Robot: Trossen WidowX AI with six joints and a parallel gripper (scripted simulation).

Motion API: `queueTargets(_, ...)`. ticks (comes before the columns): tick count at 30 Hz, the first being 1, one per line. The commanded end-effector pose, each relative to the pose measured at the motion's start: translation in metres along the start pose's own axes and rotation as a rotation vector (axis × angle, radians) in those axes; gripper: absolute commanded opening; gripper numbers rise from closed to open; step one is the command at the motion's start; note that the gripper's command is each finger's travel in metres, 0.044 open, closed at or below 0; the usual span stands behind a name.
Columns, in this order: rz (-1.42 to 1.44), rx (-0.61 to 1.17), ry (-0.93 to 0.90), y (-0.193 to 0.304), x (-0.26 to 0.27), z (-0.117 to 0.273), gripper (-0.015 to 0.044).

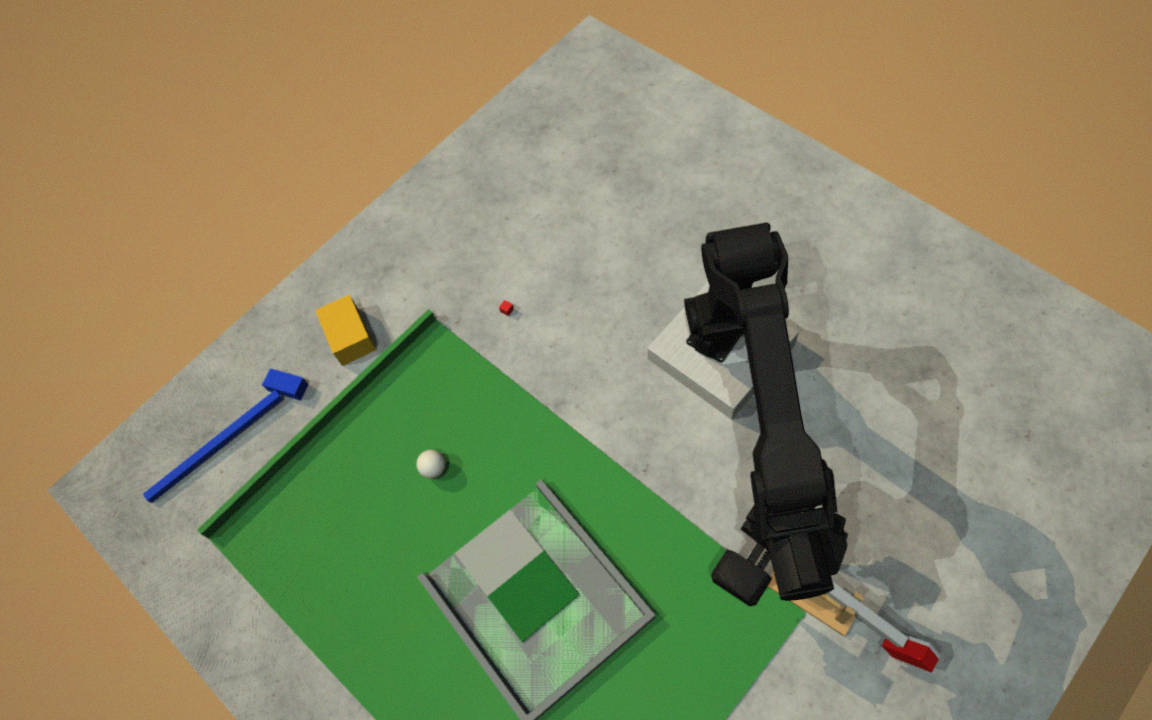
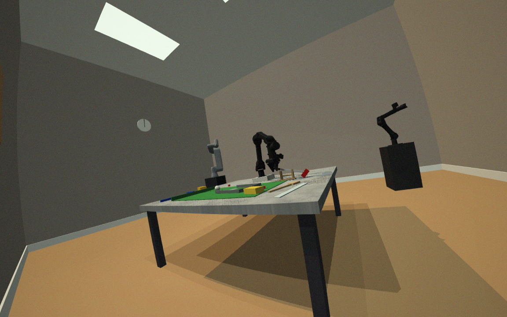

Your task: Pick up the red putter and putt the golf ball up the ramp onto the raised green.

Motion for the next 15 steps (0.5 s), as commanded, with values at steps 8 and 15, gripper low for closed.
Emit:
queueTargets(8, -0.001, 0.003, -0.003, 0.0004, 0.0005, -0.0081, 0.0414)
queueTargets(15, -0.001, 0.003, -0.003, 0.0004, 0.0005, -0.0081, 0.023)
Point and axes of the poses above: the point midway between the two fingers, 35 mm back from their tips, its own z axis back along the fingers, its own x axis across the jaws, y = z × x, the point moved 4 cm from there along z, back along the fingers, and after that the axes turned 5 degrees about -z, right-handed, at the moved point
